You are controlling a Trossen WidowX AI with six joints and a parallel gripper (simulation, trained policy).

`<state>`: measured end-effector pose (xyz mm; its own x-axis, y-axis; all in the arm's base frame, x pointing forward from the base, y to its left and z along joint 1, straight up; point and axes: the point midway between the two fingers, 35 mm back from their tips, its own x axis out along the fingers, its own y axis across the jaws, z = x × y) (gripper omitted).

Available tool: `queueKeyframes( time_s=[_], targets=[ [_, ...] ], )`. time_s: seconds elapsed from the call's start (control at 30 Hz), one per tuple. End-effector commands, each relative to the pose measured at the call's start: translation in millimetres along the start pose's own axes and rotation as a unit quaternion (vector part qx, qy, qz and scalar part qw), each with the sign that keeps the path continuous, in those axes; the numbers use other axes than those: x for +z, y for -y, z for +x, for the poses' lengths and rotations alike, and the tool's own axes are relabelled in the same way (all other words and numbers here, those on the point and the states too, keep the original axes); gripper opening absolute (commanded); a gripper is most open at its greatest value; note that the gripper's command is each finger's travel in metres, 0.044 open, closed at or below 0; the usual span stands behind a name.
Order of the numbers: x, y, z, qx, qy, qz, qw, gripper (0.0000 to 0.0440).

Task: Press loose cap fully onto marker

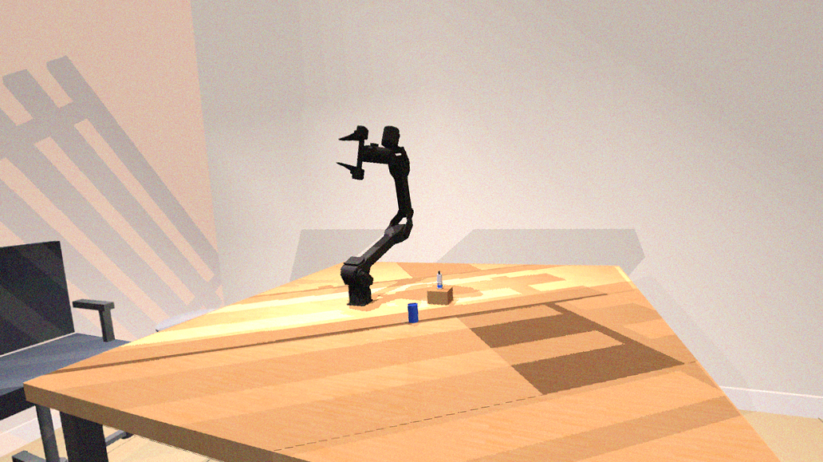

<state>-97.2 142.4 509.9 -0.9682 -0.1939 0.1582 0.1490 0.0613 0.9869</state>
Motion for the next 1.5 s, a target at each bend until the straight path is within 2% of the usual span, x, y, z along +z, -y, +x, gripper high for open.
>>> queueKeyframes(
  time_s=[0.0, 0.17, 0.23, 1.47],
  targets=[
    [-2.7, -0.1, 1.3, -0.001, -0.005, 0.000, 1.000, 0.0375],
    [-17.9, 0.3, 8.3, -0.005, -0.035, 0.000, 0.999, 0.0249],
    [-24.4, 0.6, 11.0, -0.007, -0.048, 0.000, 0.999, 0.0231],
    [-131.2, 12.7, 38.7, -0.074, -0.230, 0.003, 0.970, 0.0311]
  ],
)
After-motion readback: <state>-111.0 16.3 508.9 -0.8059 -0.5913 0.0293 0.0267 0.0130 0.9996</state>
